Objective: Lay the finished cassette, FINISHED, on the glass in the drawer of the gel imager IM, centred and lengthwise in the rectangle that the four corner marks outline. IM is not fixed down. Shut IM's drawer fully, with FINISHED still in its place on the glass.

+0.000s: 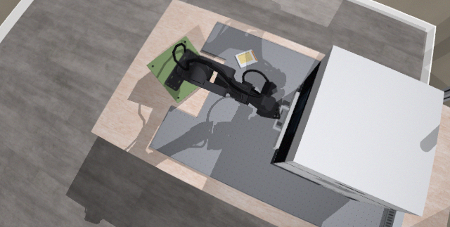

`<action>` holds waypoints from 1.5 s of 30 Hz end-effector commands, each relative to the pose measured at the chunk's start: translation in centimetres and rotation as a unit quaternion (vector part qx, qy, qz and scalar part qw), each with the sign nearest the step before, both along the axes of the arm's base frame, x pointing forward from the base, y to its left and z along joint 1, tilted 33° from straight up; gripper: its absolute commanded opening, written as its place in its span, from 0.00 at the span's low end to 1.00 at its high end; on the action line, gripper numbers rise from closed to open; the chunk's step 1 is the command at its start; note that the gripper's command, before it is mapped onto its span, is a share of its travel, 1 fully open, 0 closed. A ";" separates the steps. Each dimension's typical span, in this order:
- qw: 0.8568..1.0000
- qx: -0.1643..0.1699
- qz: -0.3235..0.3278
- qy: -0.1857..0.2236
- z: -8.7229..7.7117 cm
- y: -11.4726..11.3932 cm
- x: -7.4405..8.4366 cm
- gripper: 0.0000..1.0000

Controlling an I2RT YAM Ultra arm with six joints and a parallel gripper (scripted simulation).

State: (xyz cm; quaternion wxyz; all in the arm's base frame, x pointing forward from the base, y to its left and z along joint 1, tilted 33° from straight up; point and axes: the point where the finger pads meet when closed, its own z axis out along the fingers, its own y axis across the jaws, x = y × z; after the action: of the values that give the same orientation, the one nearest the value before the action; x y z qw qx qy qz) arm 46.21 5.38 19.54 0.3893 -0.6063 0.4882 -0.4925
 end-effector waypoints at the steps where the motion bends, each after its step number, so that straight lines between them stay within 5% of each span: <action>1: 1.000 -0.003 -0.003 0.023 -1.3 -0.1 -2.7 0.00; 45: 1.000 0.000 -0.005 0.013 -0.7 -0.2 -2.6 0.00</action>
State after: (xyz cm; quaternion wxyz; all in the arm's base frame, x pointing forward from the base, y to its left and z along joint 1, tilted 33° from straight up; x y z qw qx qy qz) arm 43.55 4.91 17.99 0.3772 -0.6142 0.4941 -0.4862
